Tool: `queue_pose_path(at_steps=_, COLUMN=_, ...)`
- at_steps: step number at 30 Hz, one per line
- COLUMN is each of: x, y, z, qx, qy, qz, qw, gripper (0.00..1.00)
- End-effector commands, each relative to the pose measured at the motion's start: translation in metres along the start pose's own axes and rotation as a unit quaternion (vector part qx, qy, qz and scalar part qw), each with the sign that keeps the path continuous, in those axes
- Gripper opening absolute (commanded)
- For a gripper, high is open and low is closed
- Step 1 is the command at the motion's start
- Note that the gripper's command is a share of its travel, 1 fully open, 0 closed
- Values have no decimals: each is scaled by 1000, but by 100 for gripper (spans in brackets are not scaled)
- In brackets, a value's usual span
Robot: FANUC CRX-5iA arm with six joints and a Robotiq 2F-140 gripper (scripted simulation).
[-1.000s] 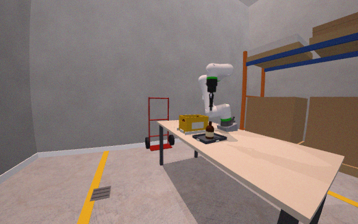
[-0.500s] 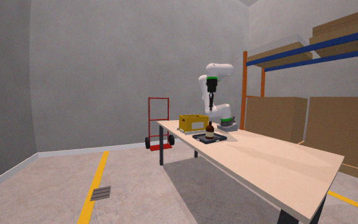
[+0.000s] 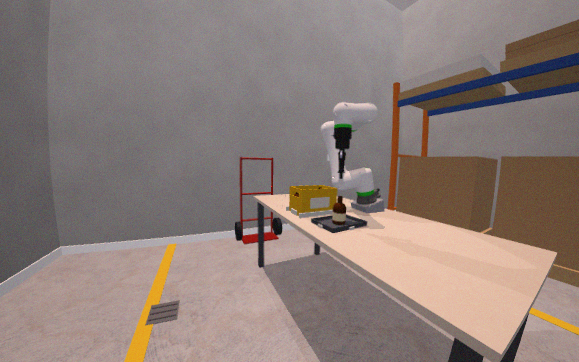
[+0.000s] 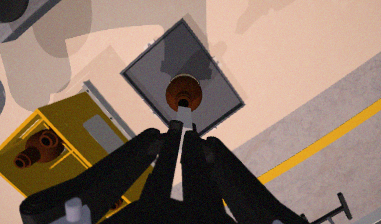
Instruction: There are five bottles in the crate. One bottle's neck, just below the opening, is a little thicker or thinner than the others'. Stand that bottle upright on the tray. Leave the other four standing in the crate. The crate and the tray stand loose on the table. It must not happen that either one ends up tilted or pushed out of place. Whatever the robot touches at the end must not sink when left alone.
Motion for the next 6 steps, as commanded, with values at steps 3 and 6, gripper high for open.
queue_pose_path(at_steps=3, x=0, y=0, z=1, qx=1, qy=0, qz=0, qw=1000, gripper=10)
queue_pose_path(at_steps=6, x=0, y=0, z=1, qx=1, qy=0, qz=0, qw=1000, gripper=10)
Point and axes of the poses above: the point where the finger pads meet when closed, its own z axis back along the fingers, its own y axis across the jaws, x = y × z, the point moved 4 cm from there along z, back along the fingers, and after that the axes turned 11 degrees about z, right-handed, at the moved point
